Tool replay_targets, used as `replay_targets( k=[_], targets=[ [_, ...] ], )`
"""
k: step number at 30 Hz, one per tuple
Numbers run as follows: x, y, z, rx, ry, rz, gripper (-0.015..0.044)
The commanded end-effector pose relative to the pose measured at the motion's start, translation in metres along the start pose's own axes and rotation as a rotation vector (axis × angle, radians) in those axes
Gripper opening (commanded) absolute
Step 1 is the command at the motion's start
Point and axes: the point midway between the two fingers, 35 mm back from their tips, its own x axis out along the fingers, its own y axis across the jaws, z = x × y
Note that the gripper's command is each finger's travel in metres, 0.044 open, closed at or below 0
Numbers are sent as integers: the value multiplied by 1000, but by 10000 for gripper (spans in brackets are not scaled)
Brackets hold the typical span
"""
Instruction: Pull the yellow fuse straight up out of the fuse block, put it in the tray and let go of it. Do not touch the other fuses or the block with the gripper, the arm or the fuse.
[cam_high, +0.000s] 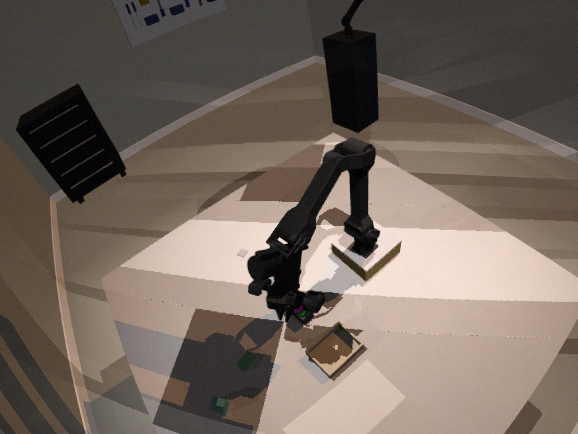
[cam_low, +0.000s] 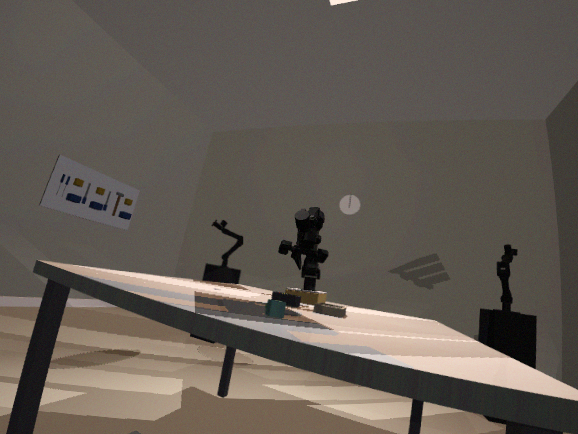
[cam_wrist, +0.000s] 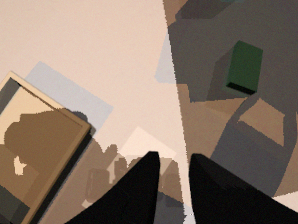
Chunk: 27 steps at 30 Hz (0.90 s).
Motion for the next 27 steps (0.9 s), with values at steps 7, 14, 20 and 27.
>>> replay_targets(
  k=[7, 14, 20, 27],
  targets=[
    [9, -40, -101, 425, 556, -85, 66],
    [7, -39, -104, 425, 557, -85, 66],
    [8, -39, -105, 425, 557, -85, 66],
    [14, -39, -108, 425, 557, -85, 66]
  ],
)
